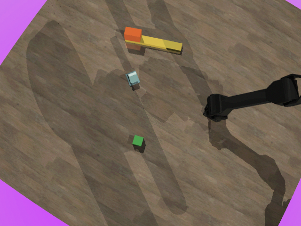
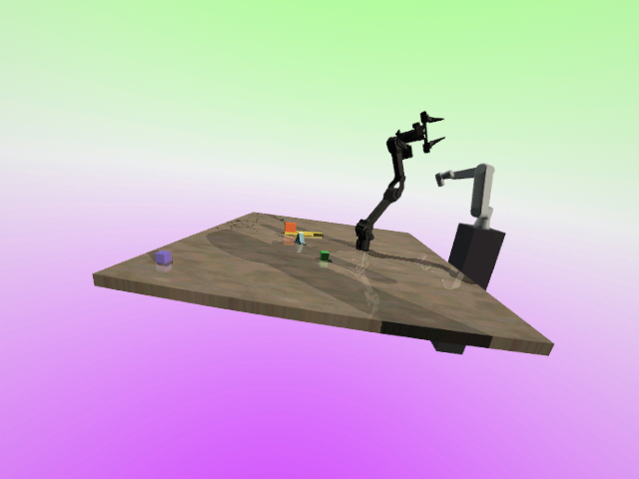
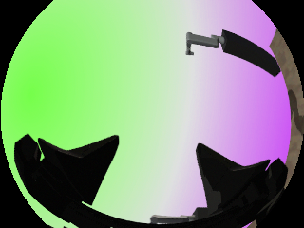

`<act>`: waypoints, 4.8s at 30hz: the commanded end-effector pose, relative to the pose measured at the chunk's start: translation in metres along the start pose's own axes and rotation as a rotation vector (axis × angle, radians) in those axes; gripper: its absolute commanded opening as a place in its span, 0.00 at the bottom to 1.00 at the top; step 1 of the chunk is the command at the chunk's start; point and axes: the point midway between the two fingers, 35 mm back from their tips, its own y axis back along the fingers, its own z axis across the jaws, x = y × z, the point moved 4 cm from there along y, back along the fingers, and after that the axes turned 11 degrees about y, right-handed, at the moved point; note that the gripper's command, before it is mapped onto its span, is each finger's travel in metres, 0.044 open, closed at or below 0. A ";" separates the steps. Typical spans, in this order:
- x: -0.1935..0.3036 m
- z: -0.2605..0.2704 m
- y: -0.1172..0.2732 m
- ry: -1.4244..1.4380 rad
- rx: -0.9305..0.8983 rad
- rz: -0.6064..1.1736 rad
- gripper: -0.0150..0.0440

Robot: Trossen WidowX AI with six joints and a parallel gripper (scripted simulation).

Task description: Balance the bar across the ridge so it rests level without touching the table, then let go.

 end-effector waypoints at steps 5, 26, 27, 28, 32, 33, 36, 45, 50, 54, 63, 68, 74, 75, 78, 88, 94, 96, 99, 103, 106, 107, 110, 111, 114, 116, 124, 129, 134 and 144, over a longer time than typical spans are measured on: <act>-0.020 0.013 0.004 -0.175 -0.061 -0.031 0.79; -0.136 0.075 0.061 -1.043 -0.522 -0.046 0.79; -0.142 0.078 0.065 -1.084 -0.552 -0.042 0.79; -0.148 0.081 0.069 -1.124 -0.581 -0.037 0.79; -0.168 0.090 0.088 -1.264 -0.697 0.008 0.79; -0.173 0.092 0.092 -1.300 -0.726 0.021 0.79; -0.189 0.097 0.108 -1.409 -0.815 0.057 0.79; -0.236 0.109 0.163 -1.693 -1.120 0.198 0.79; -0.258 0.111 0.199 -1.810 -1.309 0.313 0.79; -0.274 0.110 0.229 -1.900 -1.452 0.431 0.79; -0.300 0.101 0.299 -2.017 -1.763 0.780 0.79; -0.310 0.093 0.340 -2.018 -1.920 1.026 0.79; -0.318 0.079 0.385 -1.970 -2.069 1.365 0.79; -0.318 0.076 0.392 -1.956 -2.089 1.425 0.79; -0.320 0.068 0.414 -1.901 -2.141 1.612 0.79; -0.316 0.029 0.490 -1.559 -2.228 2.275 0.79; -0.309 0.004 0.527 -1.258 -2.164 2.649 0.79; -0.306 -0.004 0.538 -1.137 -2.121 2.770 0.79; -0.300 -0.017 0.554 -0.944 -2.038 2.940 0.79; -0.291 -0.035 0.574 -0.672 -1.895 3.133 0.79; -0.284 -0.049 0.588 -0.460 -1.766 3.251 0.79; -0.281 -0.054 0.592 -0.389 -1.720 3.284 0.79; -0.273 -0.068 0.604 -0.175 -1.570 3.368 0.79; -0.270 -0.073 0.608 -0.105 -1.518 3.390 0.79; -0.261 -0.087 0.618 0.103 -1.356 3.437 0.79; -0.255 -0.097 0.624 0.238 -1.243 3.454 0.79; -0.229 -0.135 0.644 0.722 -0.783 3.405 0.79; -0.211 -0.159 0.651 0.969 -0.506 3.295 0.79; -0.193 -0.181 0.655 1.167 -0.247 3.137 0.79; -0.158 -0.221 0.654 1.419 0.179 2.729 0.79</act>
